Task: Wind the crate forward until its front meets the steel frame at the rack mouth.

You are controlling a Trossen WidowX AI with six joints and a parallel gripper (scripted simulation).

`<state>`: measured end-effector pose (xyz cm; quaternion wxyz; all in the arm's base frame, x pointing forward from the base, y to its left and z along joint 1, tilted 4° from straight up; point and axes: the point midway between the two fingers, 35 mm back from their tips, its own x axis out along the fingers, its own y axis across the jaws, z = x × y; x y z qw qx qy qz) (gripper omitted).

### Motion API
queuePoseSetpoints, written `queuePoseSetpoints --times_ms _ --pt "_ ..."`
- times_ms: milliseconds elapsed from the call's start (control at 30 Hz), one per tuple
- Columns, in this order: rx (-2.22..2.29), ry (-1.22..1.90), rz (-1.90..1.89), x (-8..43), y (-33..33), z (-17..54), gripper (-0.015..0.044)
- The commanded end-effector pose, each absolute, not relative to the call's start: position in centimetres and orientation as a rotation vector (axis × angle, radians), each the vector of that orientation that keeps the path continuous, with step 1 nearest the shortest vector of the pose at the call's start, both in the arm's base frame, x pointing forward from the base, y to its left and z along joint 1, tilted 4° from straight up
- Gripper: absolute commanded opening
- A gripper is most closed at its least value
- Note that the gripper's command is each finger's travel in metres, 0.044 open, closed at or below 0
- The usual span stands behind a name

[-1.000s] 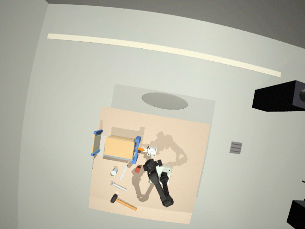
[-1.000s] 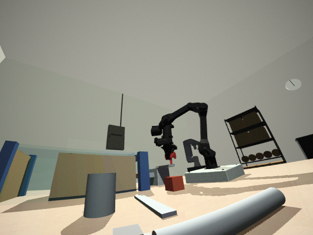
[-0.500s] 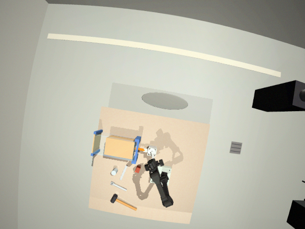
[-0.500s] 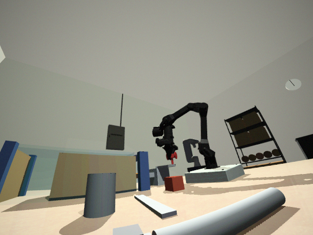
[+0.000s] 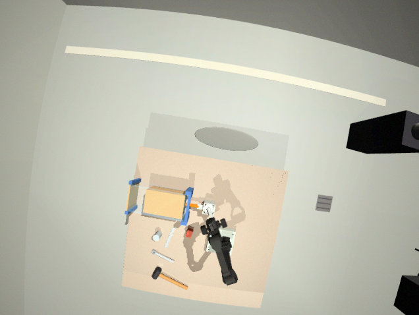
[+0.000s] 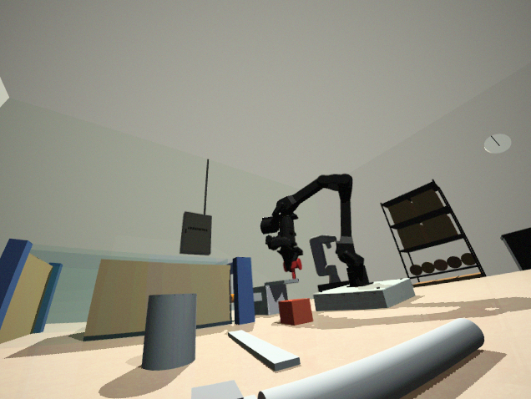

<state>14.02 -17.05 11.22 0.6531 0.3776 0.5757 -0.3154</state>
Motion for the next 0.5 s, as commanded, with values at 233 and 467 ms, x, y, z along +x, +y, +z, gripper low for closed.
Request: queuePoseSetpoints --times_ms 233,467 --pt "0.857 1.372 -0.773 11.4 -18.3 9.9 0.0000" --pt "0.857 1.372 -0.774 10.9 -18.9 9.8 0.0000"
